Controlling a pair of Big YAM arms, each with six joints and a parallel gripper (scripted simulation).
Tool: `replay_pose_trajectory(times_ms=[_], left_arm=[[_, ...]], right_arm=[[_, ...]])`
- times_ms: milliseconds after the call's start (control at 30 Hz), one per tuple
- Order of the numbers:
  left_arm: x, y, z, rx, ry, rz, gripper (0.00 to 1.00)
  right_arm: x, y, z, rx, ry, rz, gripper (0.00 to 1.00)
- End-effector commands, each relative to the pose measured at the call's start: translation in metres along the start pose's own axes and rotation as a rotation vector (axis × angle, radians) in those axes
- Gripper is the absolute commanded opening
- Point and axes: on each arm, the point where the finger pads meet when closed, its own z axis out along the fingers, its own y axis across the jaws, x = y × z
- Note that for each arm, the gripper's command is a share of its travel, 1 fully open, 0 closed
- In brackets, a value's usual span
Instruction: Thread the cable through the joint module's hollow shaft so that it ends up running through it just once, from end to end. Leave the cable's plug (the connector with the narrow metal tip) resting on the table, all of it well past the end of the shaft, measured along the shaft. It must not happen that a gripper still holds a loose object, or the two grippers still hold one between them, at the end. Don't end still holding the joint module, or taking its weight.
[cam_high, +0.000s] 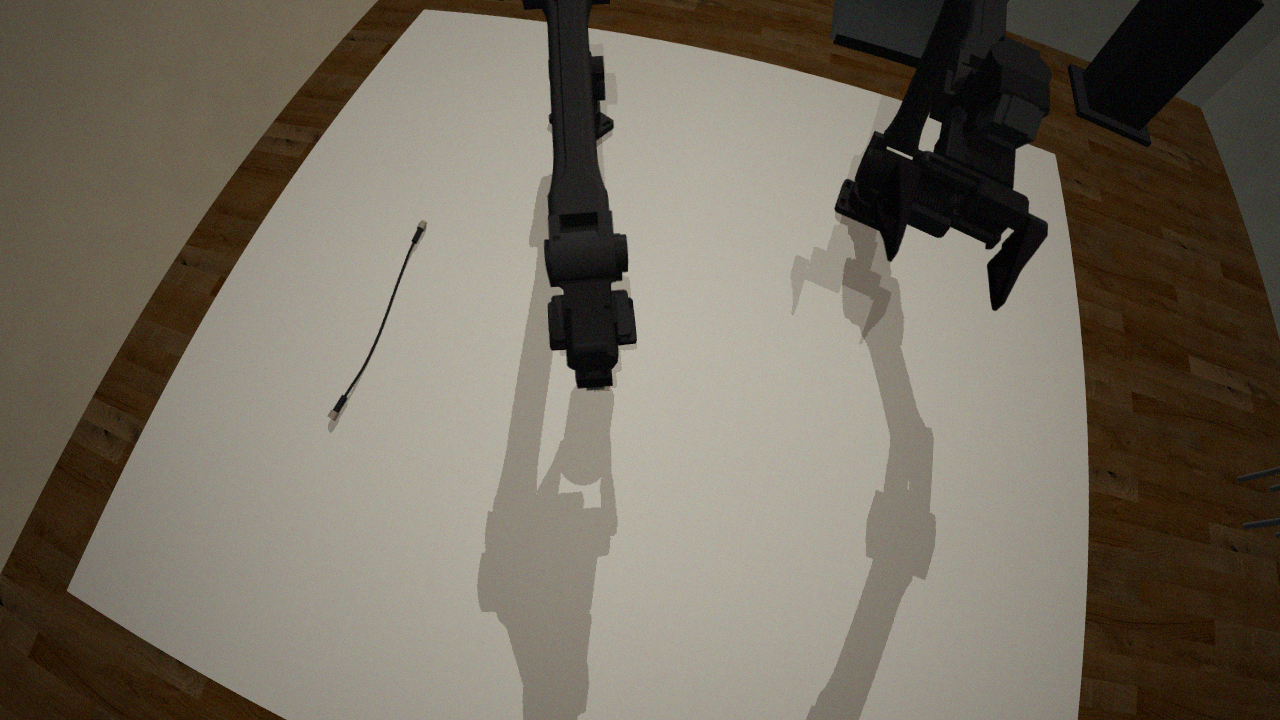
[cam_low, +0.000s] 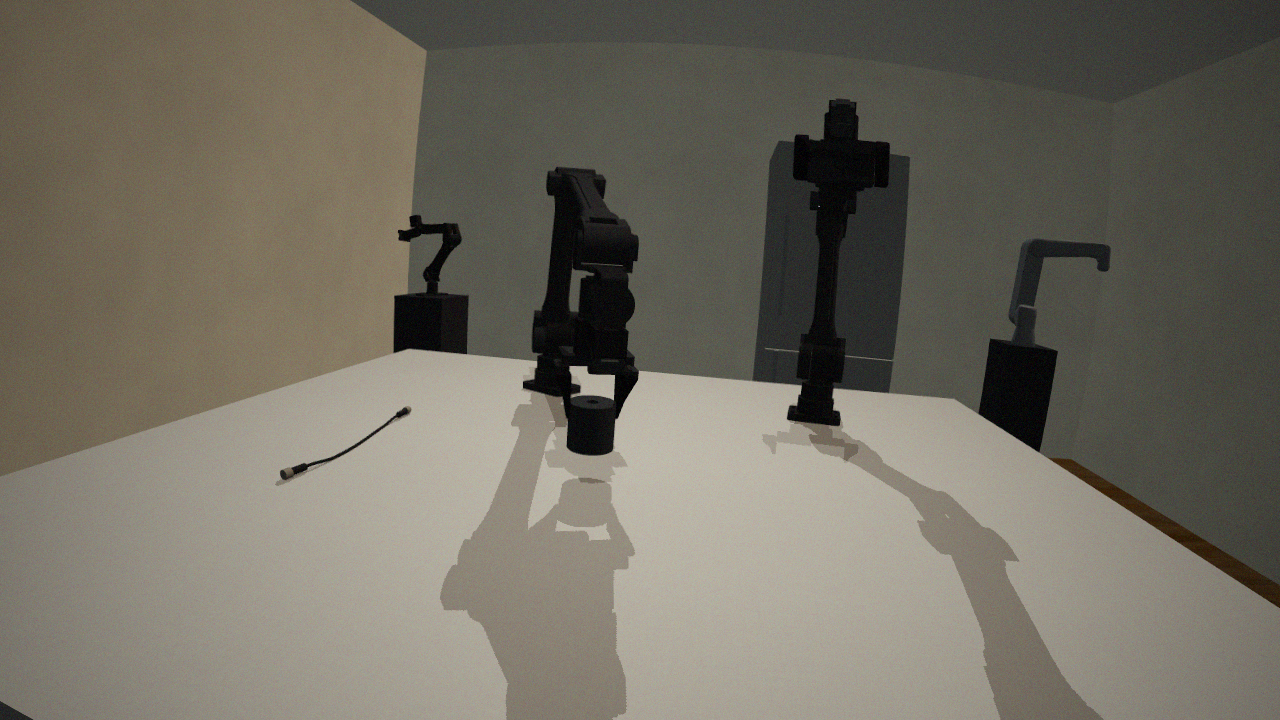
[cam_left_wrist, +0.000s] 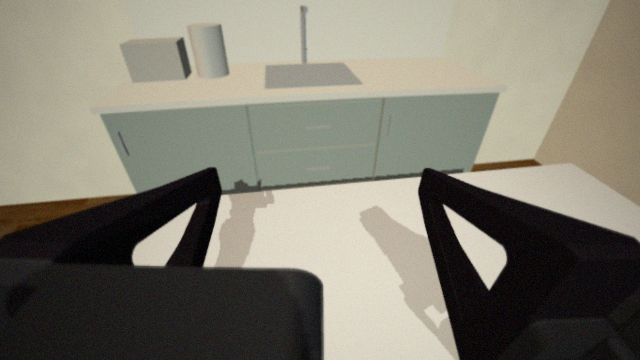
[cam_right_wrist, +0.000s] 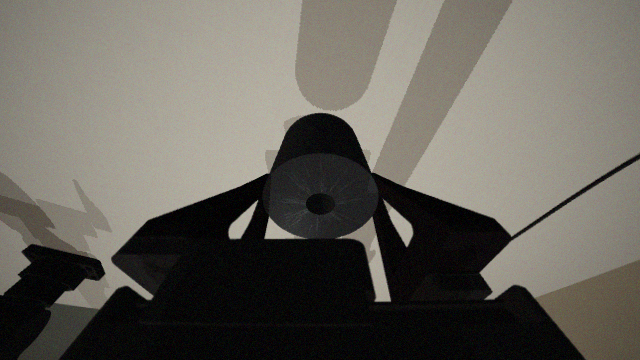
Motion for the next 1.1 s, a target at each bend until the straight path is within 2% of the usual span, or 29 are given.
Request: replay_pose_trajectory(times_ms=[0,200,267,433,500,567,733,833,1067], left_arm=[[-0.013,0.005,0.002,-0.010,-0.019,-0.008,1.00],[-0.013,0.005,0.002,-0.010,-0.019,-0.008,1.00],[-0.013,0.005,0.002,-0.010,-0.019,-0.008,1.00],[-0.013,0.005,0.002,-0.010,-0.019,-0.008,1.00],[-0.013,0.005,0.002,-0.010,-0.019,-0.008,1.00],[-0.013,0.005,0.002,-0.010,-0.019,-0.008,1.00],[-0.013,0.005,0.002,-0.010,-0.019,-0.008,1.00],[-0.013,0.005,0.002,-0.010,-0.019,-0.008,1.00],[-0.013,0.005,0.002,-0.010,-0.019,-0.008,1.00]], right_arm=[[0.001,0.003,-0.052,0.004,-0.089,0.000,0.70],[-0.006,0.003,-0.071,0.003,-0.136,0.001,0.70],[0.009,0.003,-0.056,0.004,-0.095,0.000,0.70],[0.000,0.003,-0.078,0.003,-0.146,0.001,0.70],[0.000,0.003,-0.078,0.003,-0.146,0.001,0.70],[0.014,0.003,-0.062,0.004,-0.110,0.001,0.70],[0.015,0.003,-0.074,0.003,-0.126,0.002,0.70],[0.025,0.003,-0.067,0.004,-0.106,0.002,0.70],[0.021,0.004,-0.082,0.003,-0.139,0.002,0.70]])
